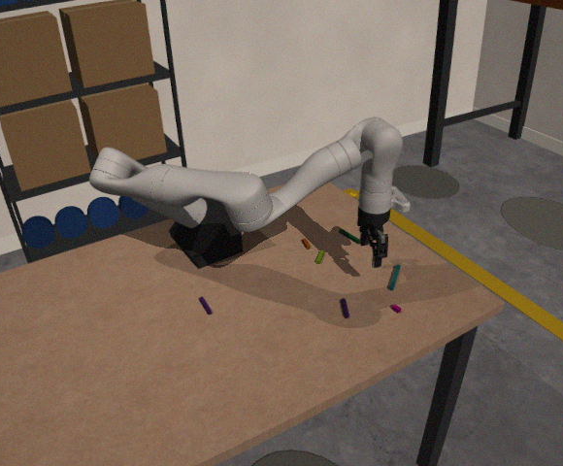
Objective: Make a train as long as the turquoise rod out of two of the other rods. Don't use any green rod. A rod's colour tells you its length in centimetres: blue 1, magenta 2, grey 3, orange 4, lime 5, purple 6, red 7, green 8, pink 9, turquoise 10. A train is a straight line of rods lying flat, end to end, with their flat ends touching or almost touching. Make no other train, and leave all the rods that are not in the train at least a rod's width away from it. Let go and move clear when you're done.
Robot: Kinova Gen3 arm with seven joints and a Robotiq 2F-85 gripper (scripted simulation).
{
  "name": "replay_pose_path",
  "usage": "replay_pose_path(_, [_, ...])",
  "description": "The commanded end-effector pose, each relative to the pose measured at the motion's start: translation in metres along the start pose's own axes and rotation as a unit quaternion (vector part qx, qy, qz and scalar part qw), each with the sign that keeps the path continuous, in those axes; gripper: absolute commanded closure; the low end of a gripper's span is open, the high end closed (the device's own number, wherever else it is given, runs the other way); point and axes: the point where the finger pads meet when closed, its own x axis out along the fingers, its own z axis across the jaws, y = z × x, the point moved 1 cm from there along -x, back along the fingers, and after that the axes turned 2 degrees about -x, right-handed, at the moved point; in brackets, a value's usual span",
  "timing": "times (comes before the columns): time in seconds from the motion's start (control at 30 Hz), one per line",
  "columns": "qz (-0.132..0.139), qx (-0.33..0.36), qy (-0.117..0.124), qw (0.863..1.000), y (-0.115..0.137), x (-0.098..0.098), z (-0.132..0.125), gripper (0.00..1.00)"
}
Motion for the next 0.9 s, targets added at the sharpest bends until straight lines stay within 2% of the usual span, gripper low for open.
replay_pose_path(0.0, [0.003,0.019,0.002,1.000,-0.005,-0.002,0.002,0.00])
replay_pose_path(0.1, [0.003,0.028,0.003,1.000,-0.006,-0.002,0.002,0.00])
replay_pose_path(0.4, [0.005,0.121,0.011,0.993,-0.021,-0.006,-0.001,0.00])
replay_pose_path(0.6, [0.005,0.191,0.017,0.981,-0.033,-0.009,-0.002,0.00])
replay_pose_path(0.67, [0.005,0.191,0.017,0.981,-0.033,-0.009,-0.002,0.00])
replay_pose_path(0.87, [0.004,0.267,0.022,0.964,-0.047,-0.012,-0.004,0.00])
